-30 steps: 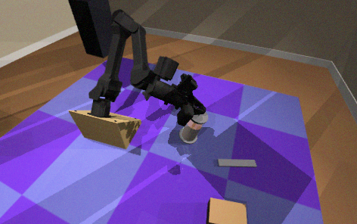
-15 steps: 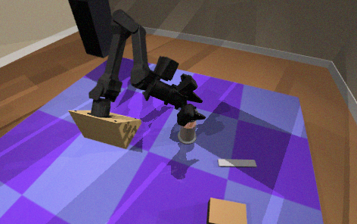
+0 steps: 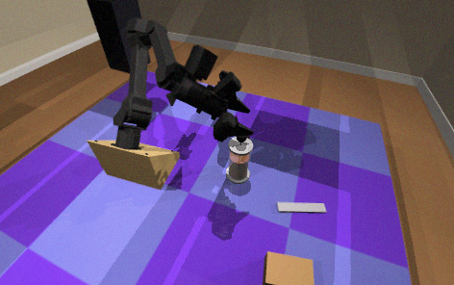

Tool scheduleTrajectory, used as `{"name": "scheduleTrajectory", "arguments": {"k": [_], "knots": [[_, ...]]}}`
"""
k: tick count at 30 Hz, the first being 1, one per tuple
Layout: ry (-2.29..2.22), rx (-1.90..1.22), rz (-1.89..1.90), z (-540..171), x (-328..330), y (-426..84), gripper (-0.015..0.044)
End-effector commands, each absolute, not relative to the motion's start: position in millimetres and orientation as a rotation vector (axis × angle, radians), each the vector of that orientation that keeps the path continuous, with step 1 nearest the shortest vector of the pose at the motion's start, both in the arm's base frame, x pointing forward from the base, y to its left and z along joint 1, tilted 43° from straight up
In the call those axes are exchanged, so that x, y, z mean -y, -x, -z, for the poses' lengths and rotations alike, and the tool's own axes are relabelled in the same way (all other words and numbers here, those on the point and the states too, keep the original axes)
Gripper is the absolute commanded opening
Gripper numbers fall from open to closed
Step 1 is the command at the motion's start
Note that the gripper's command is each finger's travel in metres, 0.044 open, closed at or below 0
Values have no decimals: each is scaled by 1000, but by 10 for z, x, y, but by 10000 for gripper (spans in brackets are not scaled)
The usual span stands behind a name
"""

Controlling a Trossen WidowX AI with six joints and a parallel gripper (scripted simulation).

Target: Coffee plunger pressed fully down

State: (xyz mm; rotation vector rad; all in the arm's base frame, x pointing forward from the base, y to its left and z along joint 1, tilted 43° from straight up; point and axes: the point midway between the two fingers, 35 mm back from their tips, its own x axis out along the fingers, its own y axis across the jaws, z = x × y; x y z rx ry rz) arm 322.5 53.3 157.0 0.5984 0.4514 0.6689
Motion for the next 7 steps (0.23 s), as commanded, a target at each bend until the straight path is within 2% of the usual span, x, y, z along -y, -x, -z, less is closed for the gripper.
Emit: {"name": "scheduleTrajectory", "arguments": {"k": [1, 7], "knots": [[-599, -450, -683, -1725, -421, -3093, 440], [-599, -450, -683, -1718, -423, -3094, 440]]}}
